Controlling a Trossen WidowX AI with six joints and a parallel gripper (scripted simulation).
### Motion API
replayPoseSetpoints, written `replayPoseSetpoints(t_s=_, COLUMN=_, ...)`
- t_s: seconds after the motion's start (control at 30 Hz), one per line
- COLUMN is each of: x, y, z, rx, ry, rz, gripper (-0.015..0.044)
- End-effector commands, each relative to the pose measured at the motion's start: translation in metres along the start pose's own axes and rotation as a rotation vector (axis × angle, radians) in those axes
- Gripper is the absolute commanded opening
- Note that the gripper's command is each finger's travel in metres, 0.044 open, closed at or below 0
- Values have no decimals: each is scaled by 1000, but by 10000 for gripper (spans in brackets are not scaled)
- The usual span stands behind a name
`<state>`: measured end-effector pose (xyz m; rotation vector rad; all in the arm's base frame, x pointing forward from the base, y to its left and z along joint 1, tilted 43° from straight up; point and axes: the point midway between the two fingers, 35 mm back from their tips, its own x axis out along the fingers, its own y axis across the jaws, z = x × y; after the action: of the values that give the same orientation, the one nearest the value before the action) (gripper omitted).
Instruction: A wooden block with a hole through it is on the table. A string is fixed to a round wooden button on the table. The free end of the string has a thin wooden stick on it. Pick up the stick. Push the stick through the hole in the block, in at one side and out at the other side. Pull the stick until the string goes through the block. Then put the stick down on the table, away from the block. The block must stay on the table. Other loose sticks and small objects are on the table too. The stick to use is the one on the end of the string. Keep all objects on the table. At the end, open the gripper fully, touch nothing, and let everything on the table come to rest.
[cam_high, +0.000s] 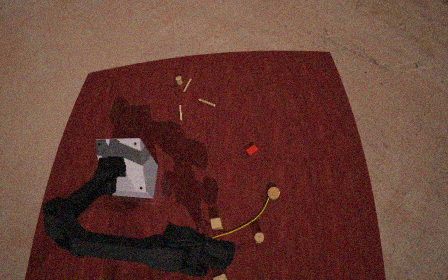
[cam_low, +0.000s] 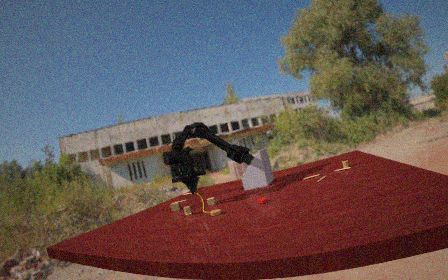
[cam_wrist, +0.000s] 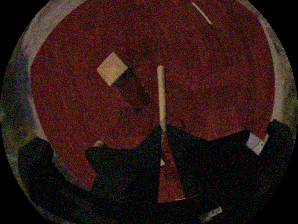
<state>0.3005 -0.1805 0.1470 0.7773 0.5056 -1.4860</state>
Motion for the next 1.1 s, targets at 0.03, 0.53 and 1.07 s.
replayPoseSetpoints(t_s=0.03, x=2, y=5, z=-2, rx=-186, ry=-1, rz=-8, gripper=0)
replayPoseSetpoints(t_s=0.53, x=2, y=18, z=-6, rx=-729, ry=2, rz=-8, gripper=0)
replayPoseSetpoints(t_s=1.07, x=2, y=32, z=-11, rx=-1310, ry=4, rz=-8, gripper=0)
